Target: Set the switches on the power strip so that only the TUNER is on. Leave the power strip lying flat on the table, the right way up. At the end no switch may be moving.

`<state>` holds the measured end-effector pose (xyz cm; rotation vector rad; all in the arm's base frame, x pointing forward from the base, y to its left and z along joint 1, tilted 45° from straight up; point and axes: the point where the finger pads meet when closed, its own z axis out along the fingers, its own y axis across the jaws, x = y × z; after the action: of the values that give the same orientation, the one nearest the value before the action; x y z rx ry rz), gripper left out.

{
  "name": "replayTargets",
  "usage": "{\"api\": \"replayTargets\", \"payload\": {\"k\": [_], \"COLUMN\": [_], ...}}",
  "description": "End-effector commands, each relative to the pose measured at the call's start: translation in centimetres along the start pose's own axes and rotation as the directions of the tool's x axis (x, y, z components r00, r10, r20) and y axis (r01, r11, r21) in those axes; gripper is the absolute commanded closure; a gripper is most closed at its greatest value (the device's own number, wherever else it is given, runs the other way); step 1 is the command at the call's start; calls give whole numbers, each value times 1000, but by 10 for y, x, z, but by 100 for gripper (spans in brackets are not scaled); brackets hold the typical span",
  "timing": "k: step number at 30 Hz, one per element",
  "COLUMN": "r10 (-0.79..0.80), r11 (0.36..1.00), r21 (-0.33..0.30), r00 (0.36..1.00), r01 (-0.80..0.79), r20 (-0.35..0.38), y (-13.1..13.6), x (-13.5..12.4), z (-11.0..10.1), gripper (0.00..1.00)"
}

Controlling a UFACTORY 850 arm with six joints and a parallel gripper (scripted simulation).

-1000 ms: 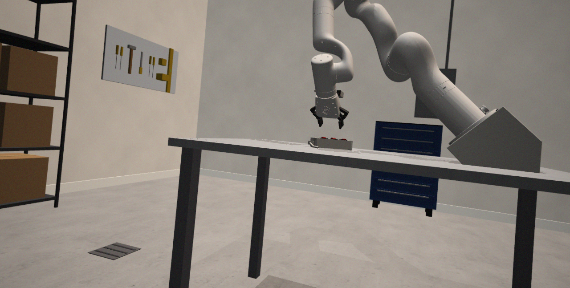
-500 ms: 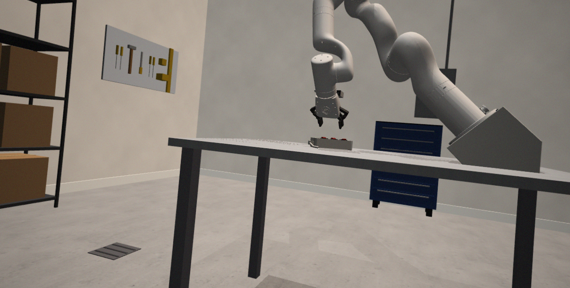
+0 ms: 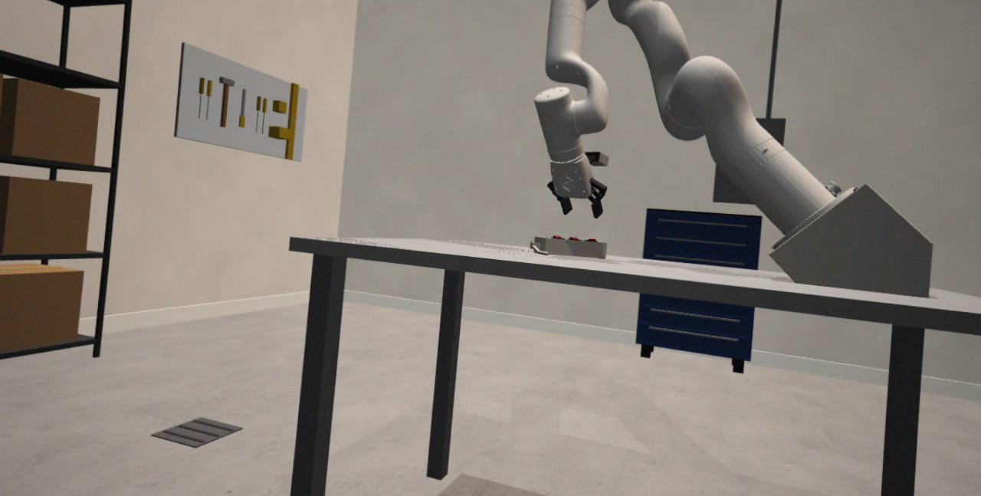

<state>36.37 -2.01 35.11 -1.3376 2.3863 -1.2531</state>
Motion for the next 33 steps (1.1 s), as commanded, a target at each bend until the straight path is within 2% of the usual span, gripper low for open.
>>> {"api": "replayTargets", "payload": {"k": [1,3,4,6,7,9,10,12,13,16,17,20,21,23,24,26,27,29,30,33], "r10": [211,211,301,314,415,419,520,521,616,616,698,698,767,767,822,822,862,862,890,890], "r11": [966,966,936,931,884,882,823,822,754,754,683,683,613,613,548,548,491,491,444,444], "r21": [-164,-164,-215,-224,-279,-282,-335,-336,-384,-384,-426,-426,-461,-461,-490,-490,-513,-513,-530,-530], "r00": [976,976,950,946,904,903,846,846,777,777,701,701,622,622,547,547,478,478,420,420], "r01": [-199,-199,-279,-290,-375,-378,-459,-460,-533,-533,-593,-593,-642,-642,-678,-678,-704,-704,-722,-722], "r20": [59,59,78,80,99,99,116,116,131,131,144,144,154,154,162,162,169,169,174,174], "y": [20,20,26,26,30,30,31,31,30,30,26,26,20,20,14,14,7,7,2,2], "x": [16,16,18,18,18,18,17,17,15,15,14,14,13,13,12,12,12,12,13,13], "z": [-6,-6,-10,-10,-16,-16,-23,-23,-30,-30,-37,-37,-44,-44,-51,-51,-56,-56,-61,-61], "gripper": [0,0,0,0,0,0,0,0,0,0,0,0,0,0,0,0,0,0,0,0]}}
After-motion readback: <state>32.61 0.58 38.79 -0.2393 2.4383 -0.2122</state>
